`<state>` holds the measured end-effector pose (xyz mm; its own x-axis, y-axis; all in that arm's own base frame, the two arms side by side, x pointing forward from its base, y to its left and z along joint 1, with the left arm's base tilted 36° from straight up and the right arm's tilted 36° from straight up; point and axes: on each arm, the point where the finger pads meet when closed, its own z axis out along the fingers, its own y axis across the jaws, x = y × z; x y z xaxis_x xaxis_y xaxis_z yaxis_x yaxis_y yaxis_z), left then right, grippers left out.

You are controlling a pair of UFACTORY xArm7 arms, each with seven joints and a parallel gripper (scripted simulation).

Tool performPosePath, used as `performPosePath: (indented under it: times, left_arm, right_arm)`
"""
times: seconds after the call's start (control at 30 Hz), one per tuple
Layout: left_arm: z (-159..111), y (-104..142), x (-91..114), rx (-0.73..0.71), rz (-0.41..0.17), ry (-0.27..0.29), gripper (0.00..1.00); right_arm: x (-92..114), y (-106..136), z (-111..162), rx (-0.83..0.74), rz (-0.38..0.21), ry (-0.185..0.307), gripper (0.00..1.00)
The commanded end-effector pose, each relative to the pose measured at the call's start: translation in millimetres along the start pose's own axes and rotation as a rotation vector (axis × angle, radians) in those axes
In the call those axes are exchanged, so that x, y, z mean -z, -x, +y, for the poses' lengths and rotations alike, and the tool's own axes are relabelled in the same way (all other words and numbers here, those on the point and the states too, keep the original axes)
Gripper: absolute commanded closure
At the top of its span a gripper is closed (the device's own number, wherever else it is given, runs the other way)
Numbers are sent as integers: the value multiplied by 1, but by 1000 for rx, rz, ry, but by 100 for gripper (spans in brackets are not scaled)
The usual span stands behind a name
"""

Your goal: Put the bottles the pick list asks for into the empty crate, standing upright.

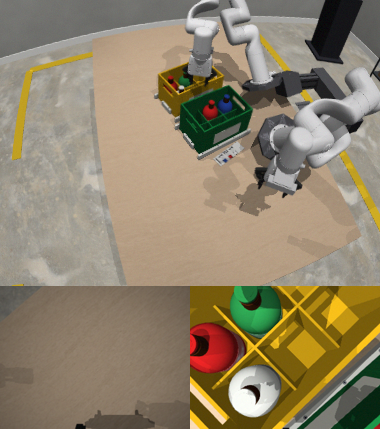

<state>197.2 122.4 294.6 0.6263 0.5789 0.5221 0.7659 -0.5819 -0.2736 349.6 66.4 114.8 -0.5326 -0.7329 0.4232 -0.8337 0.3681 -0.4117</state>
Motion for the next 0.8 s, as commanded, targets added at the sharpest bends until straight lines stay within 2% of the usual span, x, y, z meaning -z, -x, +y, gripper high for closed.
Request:
performPosePath:
  times: [0.0, 0.13, 0.63, 0.77]
  left_arm:
    - [0, -1, 1, 1, 3, 1, 0]
    - [0, -1, 1, 1, 3, 1, 0]
    - [0, -1, 1, 1, 3, 1, 0]
    - [0, -1, 1, 1, 3, 1, 0]
  right_arm:
    - [2, -10, -18, 2, -5, -2, 35]
    - [2, -15, -26, 2, -5, -2, 35]
    - [2, -53, -91, 2, -4, -3, 35]
    - [2, -58, -100, 2, -4, -3, 35]
